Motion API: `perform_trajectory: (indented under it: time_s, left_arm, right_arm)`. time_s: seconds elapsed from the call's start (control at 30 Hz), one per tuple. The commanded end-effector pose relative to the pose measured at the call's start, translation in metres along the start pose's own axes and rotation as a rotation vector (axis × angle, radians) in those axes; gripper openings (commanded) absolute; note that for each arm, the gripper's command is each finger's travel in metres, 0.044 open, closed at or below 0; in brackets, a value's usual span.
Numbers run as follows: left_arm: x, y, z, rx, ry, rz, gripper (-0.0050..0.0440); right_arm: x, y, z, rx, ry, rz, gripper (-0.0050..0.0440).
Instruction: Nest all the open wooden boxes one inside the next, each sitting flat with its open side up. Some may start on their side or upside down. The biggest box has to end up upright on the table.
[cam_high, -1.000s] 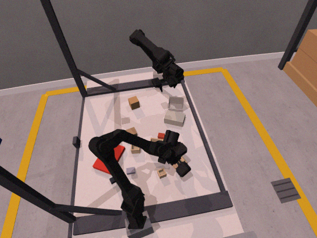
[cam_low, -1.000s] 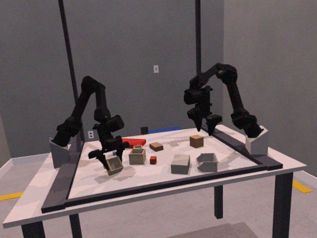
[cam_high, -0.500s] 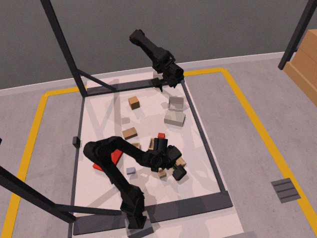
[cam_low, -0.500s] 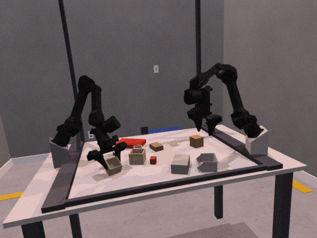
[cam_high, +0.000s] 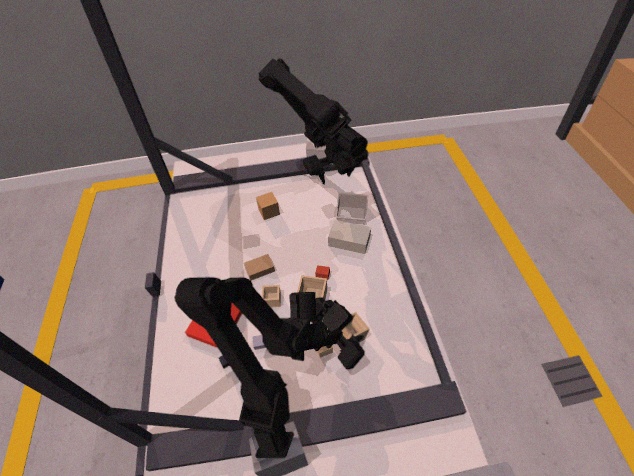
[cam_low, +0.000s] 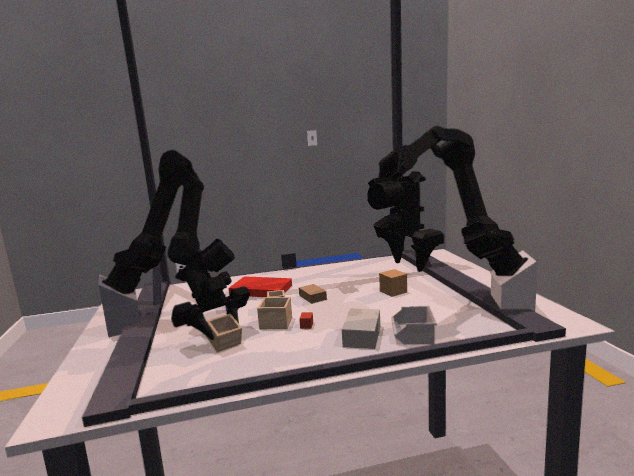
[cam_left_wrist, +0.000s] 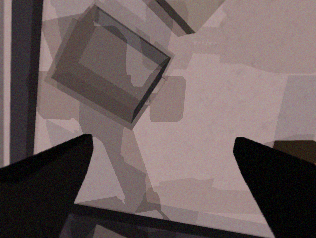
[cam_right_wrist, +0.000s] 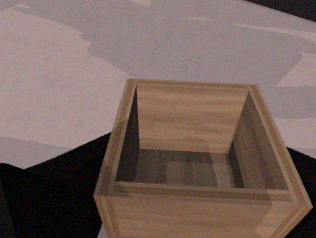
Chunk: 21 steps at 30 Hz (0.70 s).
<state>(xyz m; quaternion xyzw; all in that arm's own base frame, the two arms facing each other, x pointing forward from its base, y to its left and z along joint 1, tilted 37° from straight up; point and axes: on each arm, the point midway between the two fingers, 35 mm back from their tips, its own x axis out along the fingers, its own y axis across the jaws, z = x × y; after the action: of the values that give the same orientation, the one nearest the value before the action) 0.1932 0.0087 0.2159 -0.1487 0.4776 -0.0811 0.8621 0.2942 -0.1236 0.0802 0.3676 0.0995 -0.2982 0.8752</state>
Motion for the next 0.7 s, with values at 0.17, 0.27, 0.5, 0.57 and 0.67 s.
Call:
perform_trajectory:
  time_s: [0.17, 0.27, 0.5, 0.57, 0.67]
  left_arm:
    - [-0.003, -0.001, 0.001, 0.008, -0.013, 0.001, 0.04]
    - [-0.003, -0.001, 0.001, 0.008, -0.013, 0.001, 0.04]
    - [-0.003, -0.001, 0.001, 0.008, -0.013, 0.001, 0.04]
    - [-0.003, -0.001, 0.001, 0.008, -0.013, 0.001, 0.04]
    - [-0.003, -0.001, 0.001, 0.008, -0.013, 0.001, 0.04]
  right_arm:
    - [0.0, -0.003, -0.01, -0.01, -0.119, -0.016, -0.005]
    - [-0.002, -0.001, -0.009, -0.005, -0.157, -0.004, -0.005]
    - [-0.003, 0.001, -0.008, -0.004, -0.191, 0.006, -0.005]
    - [-0.002, 0.001, -0.01, -0.006, -0.224, 0.006, -0.005]
    - [-0.001, -0.004, -0.019, -0.024, -0.245, -0.021, -0.005]
